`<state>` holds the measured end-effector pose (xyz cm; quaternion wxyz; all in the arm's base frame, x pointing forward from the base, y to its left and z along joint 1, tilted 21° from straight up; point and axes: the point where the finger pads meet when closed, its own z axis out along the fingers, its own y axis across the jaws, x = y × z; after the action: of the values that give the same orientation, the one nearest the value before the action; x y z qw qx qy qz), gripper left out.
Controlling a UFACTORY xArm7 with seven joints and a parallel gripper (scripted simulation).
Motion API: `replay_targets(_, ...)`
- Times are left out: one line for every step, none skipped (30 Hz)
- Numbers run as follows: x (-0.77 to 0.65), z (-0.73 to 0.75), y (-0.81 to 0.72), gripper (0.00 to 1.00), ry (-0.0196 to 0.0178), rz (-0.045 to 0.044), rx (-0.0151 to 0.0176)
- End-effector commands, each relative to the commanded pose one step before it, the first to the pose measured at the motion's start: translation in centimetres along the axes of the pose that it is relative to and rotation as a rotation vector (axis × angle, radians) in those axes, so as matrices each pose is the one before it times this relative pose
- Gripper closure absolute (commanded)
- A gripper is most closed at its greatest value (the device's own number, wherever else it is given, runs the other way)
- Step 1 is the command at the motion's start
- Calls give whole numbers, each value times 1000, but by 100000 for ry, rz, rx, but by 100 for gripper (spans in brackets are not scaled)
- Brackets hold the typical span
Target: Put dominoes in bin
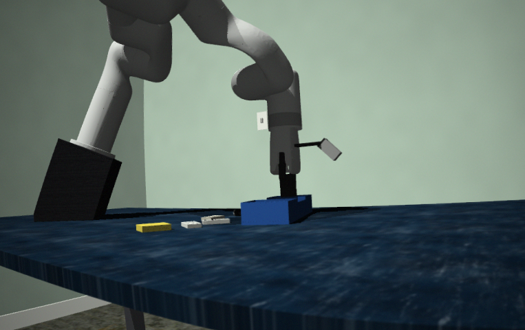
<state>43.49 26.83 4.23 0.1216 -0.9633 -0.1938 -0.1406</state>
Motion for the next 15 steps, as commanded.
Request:
replay_targets(122,-107,-31,93,297,-48,27)
replay_targets(0,0,0,93,0,0,0)
replay_targets(0,0,0,93,0,0,0)
replay_targets(0,0,0,93,0,0,0)
replay_targets(0,0,0,93,0,0,0)
replay_targets(-2,-121,-4,93,-6,-2,1)
replay_targets(0,-140,2,93,-1,0,0)
replay_targets(0,-133,0,93,0,0,0)
replay_targets(0,-133,0,93,0,0,0)
replay_targets(0,-133,0,93,0,0,0)
replay_targets(0,-133,0,93,0,0,0)
replay_targets(0,0,0,93,0,0,0)
replay_targets(0,0,0,93,0,0,0)
replay_targets(0,-134,0,93,0,0,0)
replay_targets(0,-133,0,93,0,0,0)
